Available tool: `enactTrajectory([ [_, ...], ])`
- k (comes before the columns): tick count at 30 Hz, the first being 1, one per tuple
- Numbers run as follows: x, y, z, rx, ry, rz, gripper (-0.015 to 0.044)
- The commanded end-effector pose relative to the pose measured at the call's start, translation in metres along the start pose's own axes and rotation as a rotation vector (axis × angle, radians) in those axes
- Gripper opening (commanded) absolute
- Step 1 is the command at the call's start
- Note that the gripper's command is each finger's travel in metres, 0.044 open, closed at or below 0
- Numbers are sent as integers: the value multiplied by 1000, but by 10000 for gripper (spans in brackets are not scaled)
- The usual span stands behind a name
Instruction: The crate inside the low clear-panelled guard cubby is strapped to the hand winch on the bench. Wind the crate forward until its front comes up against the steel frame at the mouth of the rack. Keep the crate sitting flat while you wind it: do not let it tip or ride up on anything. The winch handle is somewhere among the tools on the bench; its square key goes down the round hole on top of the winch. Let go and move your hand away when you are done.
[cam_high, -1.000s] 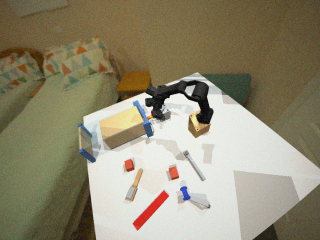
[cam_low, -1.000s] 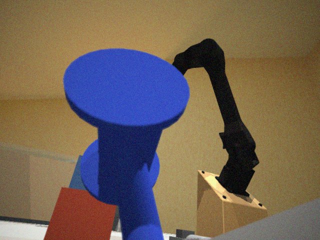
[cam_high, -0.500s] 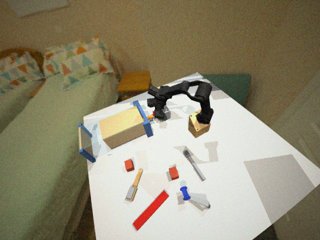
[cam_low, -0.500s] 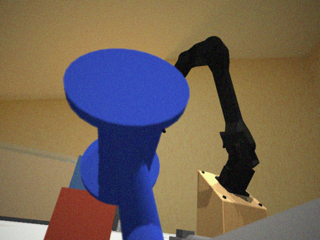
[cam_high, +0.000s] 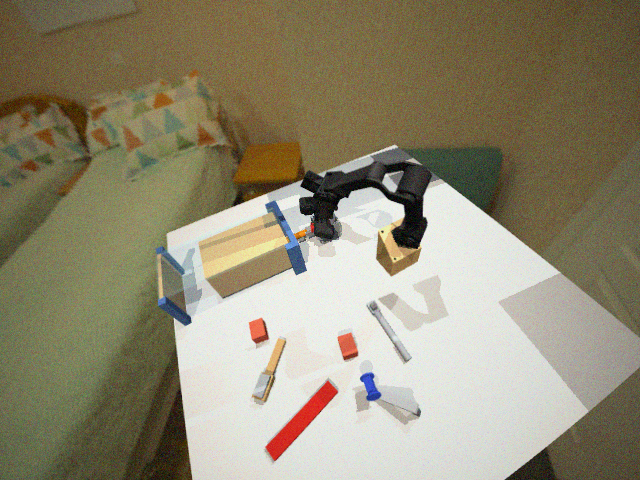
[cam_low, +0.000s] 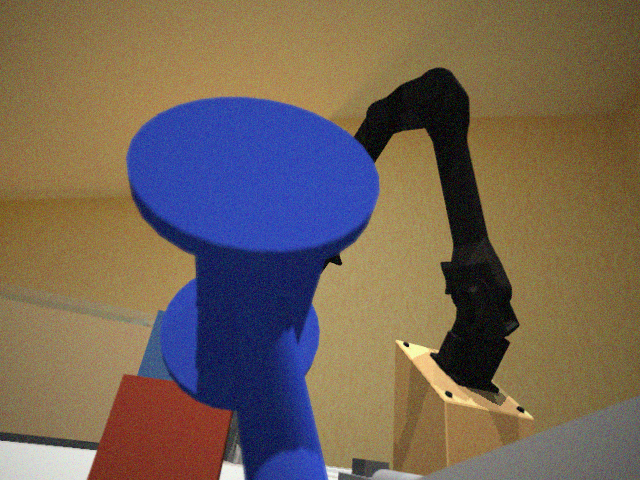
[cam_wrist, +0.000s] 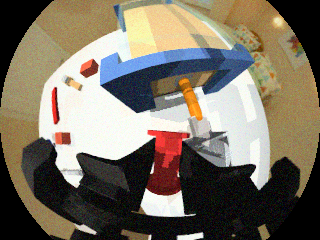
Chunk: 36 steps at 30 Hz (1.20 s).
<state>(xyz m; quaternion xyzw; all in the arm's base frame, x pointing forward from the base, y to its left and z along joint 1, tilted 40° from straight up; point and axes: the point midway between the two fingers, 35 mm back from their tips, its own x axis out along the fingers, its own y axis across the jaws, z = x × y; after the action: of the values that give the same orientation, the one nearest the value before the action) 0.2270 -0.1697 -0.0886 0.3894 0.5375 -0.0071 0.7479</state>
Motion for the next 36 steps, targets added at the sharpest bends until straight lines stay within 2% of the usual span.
enactTrajectory([
  [1,-2,2,-13,14,19,4,0],
  [36,-18,-1,-46,15,21,3,0],
])
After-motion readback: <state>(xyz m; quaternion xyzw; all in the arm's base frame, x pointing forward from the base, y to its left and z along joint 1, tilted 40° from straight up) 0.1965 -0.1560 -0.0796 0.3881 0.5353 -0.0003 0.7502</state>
